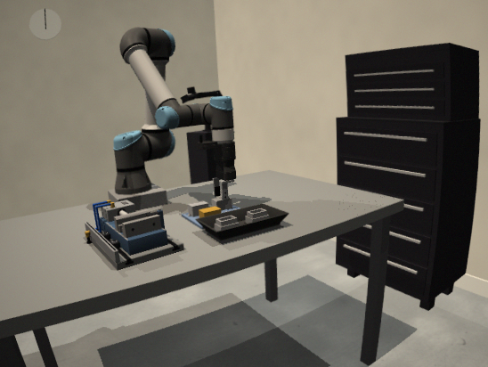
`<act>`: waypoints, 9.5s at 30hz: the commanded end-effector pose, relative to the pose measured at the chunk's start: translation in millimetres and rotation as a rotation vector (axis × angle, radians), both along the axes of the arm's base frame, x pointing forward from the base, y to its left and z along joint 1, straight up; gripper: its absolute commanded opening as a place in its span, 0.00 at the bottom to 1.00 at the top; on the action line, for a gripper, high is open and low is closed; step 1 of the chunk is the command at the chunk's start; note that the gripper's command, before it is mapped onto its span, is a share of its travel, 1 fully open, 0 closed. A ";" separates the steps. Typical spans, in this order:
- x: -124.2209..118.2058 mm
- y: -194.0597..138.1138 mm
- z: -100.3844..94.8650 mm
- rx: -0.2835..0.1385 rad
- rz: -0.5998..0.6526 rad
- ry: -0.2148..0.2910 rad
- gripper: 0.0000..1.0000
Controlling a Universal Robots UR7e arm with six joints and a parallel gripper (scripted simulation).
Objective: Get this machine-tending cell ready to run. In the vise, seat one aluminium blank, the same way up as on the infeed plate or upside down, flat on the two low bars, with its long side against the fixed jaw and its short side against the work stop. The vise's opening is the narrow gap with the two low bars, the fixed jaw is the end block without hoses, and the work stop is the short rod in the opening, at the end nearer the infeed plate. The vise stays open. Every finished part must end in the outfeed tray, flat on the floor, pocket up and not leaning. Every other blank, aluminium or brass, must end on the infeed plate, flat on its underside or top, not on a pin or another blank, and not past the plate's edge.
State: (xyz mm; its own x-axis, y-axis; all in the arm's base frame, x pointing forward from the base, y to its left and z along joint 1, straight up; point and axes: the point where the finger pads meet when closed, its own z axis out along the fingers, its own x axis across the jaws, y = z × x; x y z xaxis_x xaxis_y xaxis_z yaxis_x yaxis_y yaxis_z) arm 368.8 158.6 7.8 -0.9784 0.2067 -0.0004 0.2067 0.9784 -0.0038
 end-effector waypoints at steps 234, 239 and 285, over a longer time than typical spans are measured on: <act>83.0 -141.5 108.4 0.001 0.051 -0.001 0.00; 96.9 -188.3 108.6 0.001 0.066 -0.001 0.00; 102.9 -380.8 106.4 0.000 0.121 -0.001 0.00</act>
